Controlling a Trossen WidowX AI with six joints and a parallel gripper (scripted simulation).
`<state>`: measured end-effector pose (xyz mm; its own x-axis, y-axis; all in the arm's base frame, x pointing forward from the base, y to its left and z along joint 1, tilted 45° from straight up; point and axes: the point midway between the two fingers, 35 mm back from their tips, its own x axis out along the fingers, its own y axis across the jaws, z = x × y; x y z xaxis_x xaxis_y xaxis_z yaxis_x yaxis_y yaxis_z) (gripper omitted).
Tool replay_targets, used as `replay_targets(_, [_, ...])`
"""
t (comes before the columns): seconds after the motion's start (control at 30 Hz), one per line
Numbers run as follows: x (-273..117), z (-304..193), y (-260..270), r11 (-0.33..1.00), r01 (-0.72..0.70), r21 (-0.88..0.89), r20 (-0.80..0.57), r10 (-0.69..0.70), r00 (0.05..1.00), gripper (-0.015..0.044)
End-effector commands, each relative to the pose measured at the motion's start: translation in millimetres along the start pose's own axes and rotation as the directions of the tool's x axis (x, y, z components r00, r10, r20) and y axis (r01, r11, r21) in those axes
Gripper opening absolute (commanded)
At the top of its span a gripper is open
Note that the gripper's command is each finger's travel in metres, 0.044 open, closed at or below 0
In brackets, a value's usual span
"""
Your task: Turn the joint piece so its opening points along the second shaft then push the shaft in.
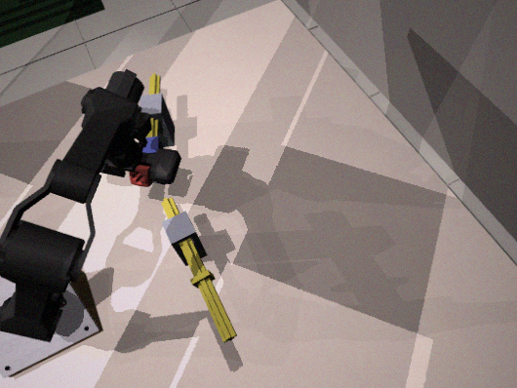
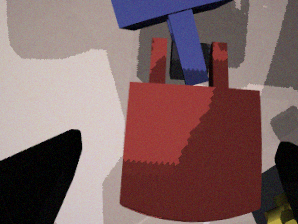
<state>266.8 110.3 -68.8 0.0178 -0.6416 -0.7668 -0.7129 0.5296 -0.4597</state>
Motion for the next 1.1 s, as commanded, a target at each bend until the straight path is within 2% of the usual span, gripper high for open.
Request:
replay_targets(0.0, [-10, -2, 0, 1.000, 0.004, 0.000, -0.094, -0.004, 0.996, 0.0440])
replay_targets(0.4, [-14, 0, -1, 1.000, 0.008, 0.020, -0.083, -0.007, 0.997, 0.0440])
replay_targets(0.73, [-81, 12, 0, 0.946, 0.020, 0.324, -0.041, -0.007, 0.999, 0.0440])
replay_targets(1.07, [-141, 9, 1, 0.805, 0.015, 0.593, -0.022, -0.003, 1.000, 0.0440])
